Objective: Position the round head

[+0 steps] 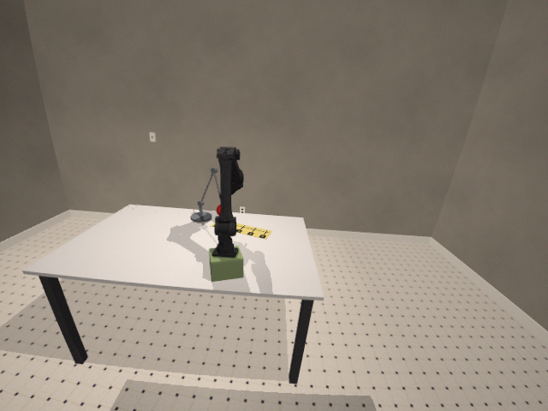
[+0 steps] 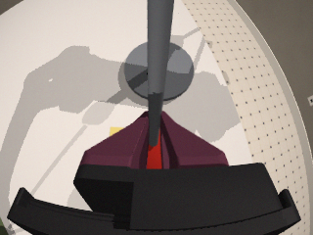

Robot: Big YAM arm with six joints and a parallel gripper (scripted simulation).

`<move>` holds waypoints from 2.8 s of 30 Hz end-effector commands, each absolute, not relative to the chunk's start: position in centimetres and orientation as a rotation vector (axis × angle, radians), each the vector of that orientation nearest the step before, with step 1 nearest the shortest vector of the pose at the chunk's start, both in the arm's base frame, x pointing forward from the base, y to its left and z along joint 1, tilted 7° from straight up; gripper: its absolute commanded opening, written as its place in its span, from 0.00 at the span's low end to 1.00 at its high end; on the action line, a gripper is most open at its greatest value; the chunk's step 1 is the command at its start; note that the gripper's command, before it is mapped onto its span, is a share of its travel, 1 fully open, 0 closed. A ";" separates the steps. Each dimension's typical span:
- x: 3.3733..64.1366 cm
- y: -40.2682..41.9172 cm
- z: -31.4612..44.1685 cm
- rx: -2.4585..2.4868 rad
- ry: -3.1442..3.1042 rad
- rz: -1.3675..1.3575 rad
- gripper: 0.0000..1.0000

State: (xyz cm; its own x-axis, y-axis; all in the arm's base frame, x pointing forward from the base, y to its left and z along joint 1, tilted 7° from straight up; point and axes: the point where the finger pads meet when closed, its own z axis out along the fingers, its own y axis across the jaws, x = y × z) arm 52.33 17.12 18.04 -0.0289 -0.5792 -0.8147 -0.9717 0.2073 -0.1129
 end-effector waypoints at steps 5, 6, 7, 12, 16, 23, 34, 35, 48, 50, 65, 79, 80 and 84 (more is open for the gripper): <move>51.7 13.2 17.5 -1.443 1.750 0.613 0.00; 51.7 13.0 17.4 -1.442 1.753 0.612 0.00; 51.6 12.9 17.4 -1.441 1.755 0.611 0.00; 51.5 12.2 17.2 -1.437 1.764 0.609 0.00; 51.4 11.9 17.2 -1.437 1.764 0.609 0.00; 51.3 11.1 17.1 -1.437 1.764 0.609 0.00; 51.2 10.8 17.1 -1.437 1.764 0.609 0.00; 51.2 10.8 17.1 -1.437 1.764 0.609 0.00; 51.4 11.4 17.2 -1.437 1.764 0.609 0.00; 51.4 11.4 17.2 -1.437 1.764 0.609 0.00; 51.4 11.5 17.2 -1.437 1.764 0.609 0.00; 51.4 11.5 17.2 -1.437 1.764 0.609 0.00; 51.4 11.5 17.2 -1.437 1.764 0.609 0.00; 51.4 10.9 17.3 -1.437 1.764 0.609 0.00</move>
State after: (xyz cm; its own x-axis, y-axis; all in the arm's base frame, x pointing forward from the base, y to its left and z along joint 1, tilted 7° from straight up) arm 51.43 13.45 16.80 -0.0491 -0.5906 -0.8055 -0.9717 0.2149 -0.0984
